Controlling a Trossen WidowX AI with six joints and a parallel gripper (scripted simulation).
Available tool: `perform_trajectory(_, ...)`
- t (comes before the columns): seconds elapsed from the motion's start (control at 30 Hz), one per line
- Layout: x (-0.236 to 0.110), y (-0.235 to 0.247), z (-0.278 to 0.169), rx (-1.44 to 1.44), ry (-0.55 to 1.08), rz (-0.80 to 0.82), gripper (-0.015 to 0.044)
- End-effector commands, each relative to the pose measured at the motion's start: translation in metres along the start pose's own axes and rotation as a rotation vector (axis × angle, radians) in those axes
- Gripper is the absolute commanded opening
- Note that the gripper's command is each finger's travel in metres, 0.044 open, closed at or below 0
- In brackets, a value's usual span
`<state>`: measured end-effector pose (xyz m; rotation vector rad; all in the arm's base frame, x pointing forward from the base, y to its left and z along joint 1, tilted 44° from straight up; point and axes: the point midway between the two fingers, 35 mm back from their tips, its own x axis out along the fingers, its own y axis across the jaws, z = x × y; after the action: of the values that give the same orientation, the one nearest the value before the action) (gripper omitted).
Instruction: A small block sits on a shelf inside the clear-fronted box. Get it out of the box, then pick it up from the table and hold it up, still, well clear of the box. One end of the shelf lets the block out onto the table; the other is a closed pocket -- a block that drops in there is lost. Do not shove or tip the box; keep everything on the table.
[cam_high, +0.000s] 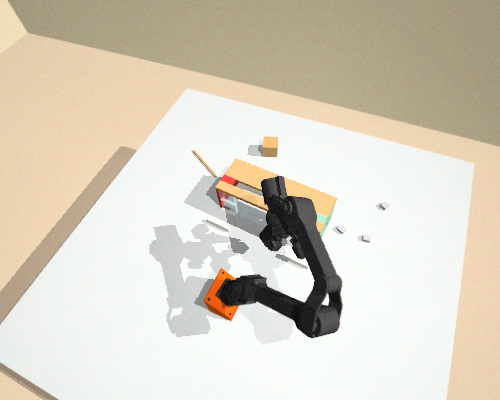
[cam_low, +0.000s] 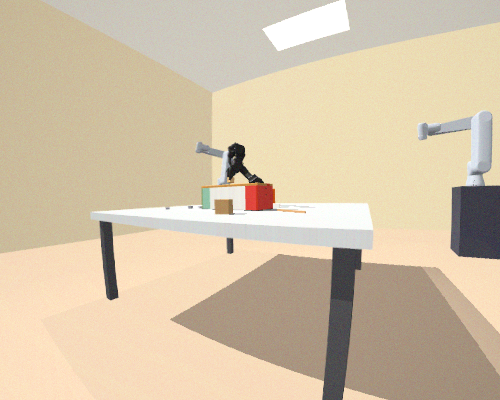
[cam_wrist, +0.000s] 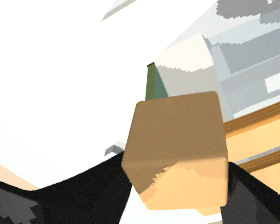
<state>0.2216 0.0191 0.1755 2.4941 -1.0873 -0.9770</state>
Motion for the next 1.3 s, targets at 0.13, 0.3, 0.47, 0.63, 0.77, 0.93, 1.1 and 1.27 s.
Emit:
perform_trajectory(0.13,-0.0052,-0.003,-0.0043,-0.193,0.025,0.003,0.0)
perform_trajectory(0.3,-0.0052,-0.003,-0.0043,-0.193,0.025,0.003,0.0)
perform_trajectory(0.47,-0.0052,-0.003,-0.0043,-0.193,0.025,0.003,0.0)
perform_trajectory(0.63,-0.0052,-0.003,-0.0043,-0.193,0.025,0.003,0.0)
perform_trajectory(0.77,-0.0052,-0.003,-0.0043,-0.193,0.025,0.003,0.0)
perform_trajectory(0.93,-0.0052,-0.003,-0.0043,-0.193,0.025,0.003,0.0)
perform_trajectory(1.1,-0.0052,-0.003,-0.0043,-0.193,0.025,0.003,0.0)
perform_trajectory(1.27,-0.0052,-0.003,-0.0043,-0.193,0.025,0.003,0.0)
